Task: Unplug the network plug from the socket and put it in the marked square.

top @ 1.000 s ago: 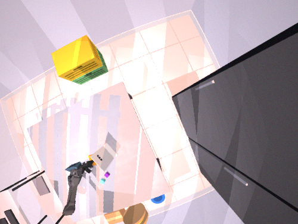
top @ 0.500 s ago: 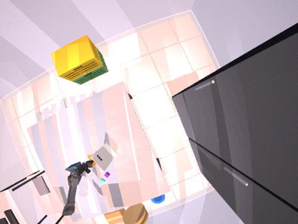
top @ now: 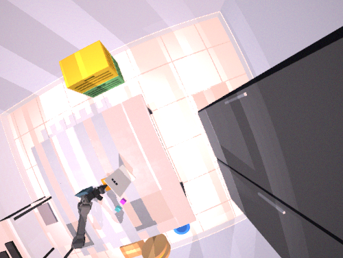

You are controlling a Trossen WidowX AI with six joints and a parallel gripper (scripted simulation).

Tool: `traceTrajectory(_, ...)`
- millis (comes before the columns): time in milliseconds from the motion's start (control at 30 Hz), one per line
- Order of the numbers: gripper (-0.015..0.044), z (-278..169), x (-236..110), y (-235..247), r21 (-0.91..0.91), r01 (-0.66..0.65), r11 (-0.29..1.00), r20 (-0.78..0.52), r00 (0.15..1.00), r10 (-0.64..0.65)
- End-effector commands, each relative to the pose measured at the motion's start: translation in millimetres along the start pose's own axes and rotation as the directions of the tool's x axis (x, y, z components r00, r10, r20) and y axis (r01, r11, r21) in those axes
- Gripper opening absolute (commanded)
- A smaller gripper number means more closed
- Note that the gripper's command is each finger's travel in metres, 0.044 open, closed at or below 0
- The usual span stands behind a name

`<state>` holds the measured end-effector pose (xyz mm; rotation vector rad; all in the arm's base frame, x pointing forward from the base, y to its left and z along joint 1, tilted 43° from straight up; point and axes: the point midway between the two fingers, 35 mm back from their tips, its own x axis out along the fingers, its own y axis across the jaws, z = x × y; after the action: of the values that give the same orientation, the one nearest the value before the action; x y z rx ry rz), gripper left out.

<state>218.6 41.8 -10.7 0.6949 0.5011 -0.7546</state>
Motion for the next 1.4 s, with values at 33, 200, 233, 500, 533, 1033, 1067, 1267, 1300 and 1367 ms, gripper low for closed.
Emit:
traceTrajectory(33, 0.0156, 1, -5, 1, 0.006, -0.002, 1.000, 0.002, 1.000, 0.002)
traceTrajectory(200, 0.0156, 1, -9, 1, 0.005, -0.002, 1.000, 0.003, 1.000, 0.002)
traceTrajectory(233, 0.0156, 1, -9, 1, 0.005, -0.002, 1.000, 0.003, 1.000, 0.002)
traceTrajectory(500, 0.0156, -1, -15, 6, 0.005, 0.000, 1.000, -0.001, 1.000, 0.000)
traceTrajectory(533, 0.0156, -1, -16, 7, 0.005, 0.000, 1.000, -0.001, 1.000, 0.000)
traceTrajectory(1033, 0.0156, -4, -30, 18, 0.005, 0.002, 1.000, -0.005, 1.000, -0.002)
traceTrajectory(1067, 0.0156, -4, -31, 19, 0.005, 0.002, 1.000, -0.005, 1.000, -0.002)
traceTrajectory(1267, 0.0156, -4, -37, 23, 0.005, 0.003, 1.000, -0.006, 1.000, -0.003)
traceTrajectory(1300, 0.0156, -4, -38, 23, 0.005, 0.003, 1.000, -0.006, 1.000, -0.003)
traceTrajectory(1367, 0.0156, -4, -41, 25, 0.005, 0.003, 1.000, -0.006, 1.000, -0.003)
